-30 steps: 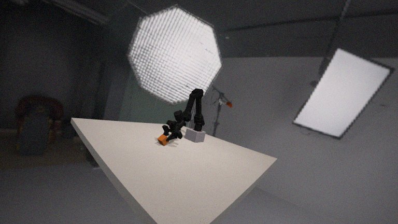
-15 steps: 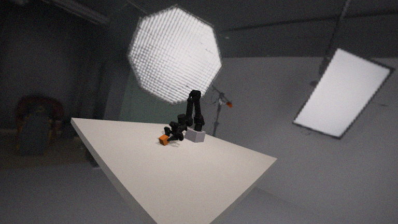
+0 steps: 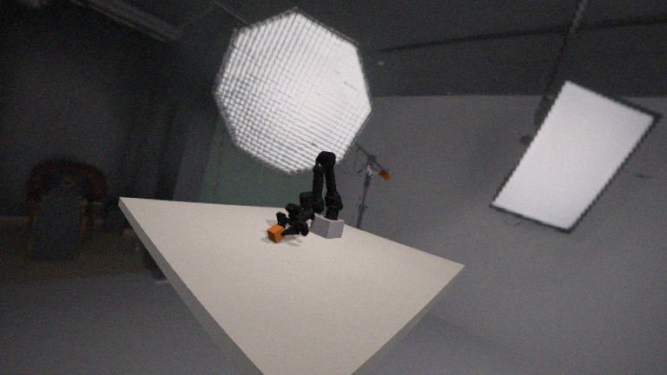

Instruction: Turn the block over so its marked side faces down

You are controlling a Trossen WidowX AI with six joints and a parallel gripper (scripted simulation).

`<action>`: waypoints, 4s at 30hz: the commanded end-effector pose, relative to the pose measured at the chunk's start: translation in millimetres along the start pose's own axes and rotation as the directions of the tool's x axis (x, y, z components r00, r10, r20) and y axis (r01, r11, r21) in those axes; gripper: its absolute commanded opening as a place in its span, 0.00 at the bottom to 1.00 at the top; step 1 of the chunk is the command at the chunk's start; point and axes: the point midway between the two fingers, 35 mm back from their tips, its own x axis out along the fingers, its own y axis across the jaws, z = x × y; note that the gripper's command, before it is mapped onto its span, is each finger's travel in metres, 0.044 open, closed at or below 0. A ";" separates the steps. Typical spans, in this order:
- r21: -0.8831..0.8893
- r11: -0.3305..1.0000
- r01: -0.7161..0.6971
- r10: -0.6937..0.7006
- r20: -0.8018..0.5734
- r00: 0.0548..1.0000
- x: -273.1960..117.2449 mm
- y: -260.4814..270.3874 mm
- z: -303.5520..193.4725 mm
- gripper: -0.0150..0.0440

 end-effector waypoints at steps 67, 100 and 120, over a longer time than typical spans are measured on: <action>-0.004 1.000 0.003 -0.005 -0.434 0.901 -35.9 0.3 44.4 1.00; -0.005 1.000 0.004 -0.006 -0.862 0.506 -28.7 0.2 90.5 1.00; -0.004 1.000 0.004 -0.006 -0.873 0.487 -4.2 -0.2 48.7 1.00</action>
